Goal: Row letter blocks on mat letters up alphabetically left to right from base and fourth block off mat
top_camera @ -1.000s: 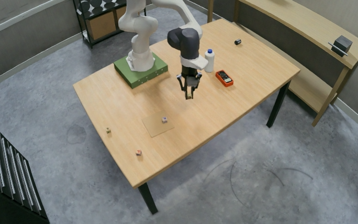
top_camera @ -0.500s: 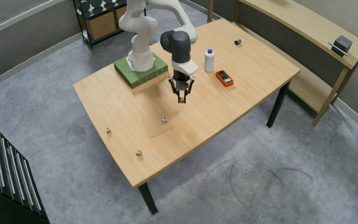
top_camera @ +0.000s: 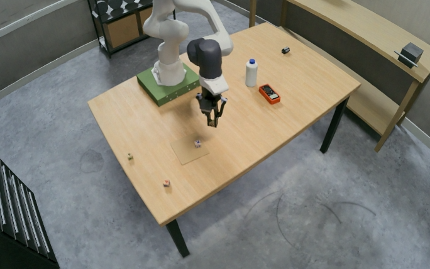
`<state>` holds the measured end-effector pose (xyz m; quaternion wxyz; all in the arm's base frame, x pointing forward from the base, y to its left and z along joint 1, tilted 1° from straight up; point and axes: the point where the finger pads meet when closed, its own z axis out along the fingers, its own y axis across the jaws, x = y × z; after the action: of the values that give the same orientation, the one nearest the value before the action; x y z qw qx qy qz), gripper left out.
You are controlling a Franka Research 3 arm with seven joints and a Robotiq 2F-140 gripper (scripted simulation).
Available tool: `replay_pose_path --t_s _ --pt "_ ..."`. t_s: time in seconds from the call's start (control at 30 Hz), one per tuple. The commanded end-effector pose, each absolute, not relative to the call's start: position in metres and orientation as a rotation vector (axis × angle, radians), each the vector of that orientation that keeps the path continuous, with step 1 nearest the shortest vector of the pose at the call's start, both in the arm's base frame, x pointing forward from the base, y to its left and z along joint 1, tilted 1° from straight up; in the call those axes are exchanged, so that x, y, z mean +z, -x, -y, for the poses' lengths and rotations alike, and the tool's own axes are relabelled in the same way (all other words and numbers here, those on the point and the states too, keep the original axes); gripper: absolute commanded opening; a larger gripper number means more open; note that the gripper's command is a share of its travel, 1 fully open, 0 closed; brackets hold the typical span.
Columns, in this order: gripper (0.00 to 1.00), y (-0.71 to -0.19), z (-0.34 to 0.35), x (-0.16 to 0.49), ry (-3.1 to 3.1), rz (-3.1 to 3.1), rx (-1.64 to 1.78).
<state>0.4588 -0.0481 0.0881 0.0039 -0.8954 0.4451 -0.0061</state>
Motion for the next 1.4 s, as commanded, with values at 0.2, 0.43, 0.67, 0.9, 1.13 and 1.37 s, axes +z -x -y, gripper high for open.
replay_pose_path --t_s 0.2,0.43,0.67,0.9,1.13,1.37 --pt "0.22 -0.458 0.068 0.09 2.63 -1.72 -0.014" --pt "0.22 -0.456 0.082 0.09 2.536 -1.853 -0.014" --pt "0.22 -0.454 0.096 0.09 2.428 -1.992 -0.014" --pt "0.22 -0.452 0.108 0.091 2.331 -2.104 -0.014" --pt "0.22 -0.449 0.123 0.091 2.2 -2.239 -0.013" --pt "0.22 -0.445 0.138 0.091 2.071 -2.358 -0.013"
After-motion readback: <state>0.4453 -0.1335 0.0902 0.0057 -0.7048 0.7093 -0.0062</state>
